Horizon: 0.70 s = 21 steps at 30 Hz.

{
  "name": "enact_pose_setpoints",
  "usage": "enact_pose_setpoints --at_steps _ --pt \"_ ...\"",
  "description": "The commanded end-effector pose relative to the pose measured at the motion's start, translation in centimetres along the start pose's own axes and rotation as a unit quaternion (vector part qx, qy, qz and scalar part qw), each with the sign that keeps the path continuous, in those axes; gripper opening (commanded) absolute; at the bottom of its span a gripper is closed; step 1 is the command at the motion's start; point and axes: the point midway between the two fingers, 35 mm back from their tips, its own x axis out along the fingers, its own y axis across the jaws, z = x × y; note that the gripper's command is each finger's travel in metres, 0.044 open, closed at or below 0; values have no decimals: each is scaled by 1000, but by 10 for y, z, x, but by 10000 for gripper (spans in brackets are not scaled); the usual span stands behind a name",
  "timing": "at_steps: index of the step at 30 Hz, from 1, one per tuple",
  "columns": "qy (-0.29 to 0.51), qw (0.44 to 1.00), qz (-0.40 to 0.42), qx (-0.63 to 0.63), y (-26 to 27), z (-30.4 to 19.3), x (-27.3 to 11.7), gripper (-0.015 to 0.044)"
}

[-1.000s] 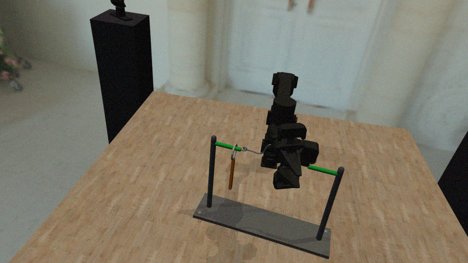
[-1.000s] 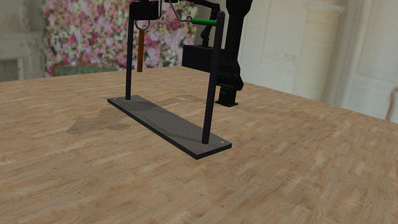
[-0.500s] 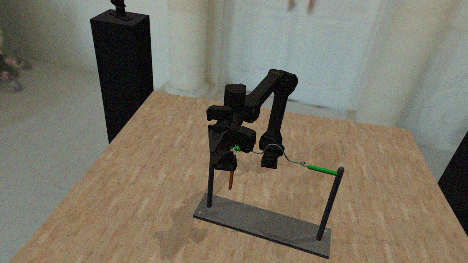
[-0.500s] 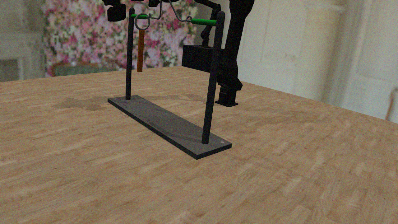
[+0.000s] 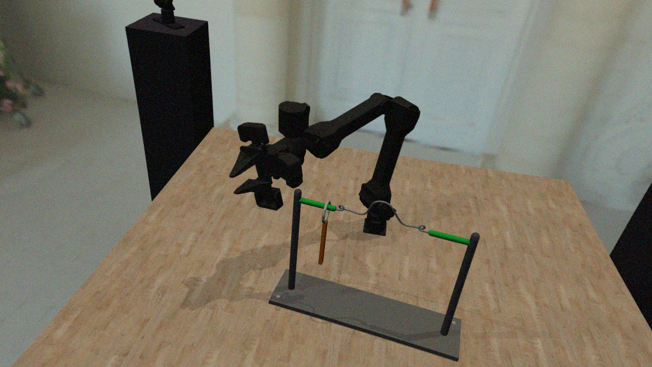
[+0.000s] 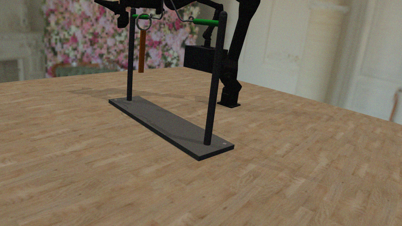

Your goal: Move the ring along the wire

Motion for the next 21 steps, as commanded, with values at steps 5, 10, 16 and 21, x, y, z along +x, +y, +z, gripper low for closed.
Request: enact_pose_setpoints --at_steps 5,10,16,21 --pt "-14 998 30 60 34 -14 -31 160" --pt "-35 991 61 114 68 -14 -54 160" --pt "-60 975 100 188 113 -9 -87 160" --pt "-79 955 131 252 149 -1 -116 160"
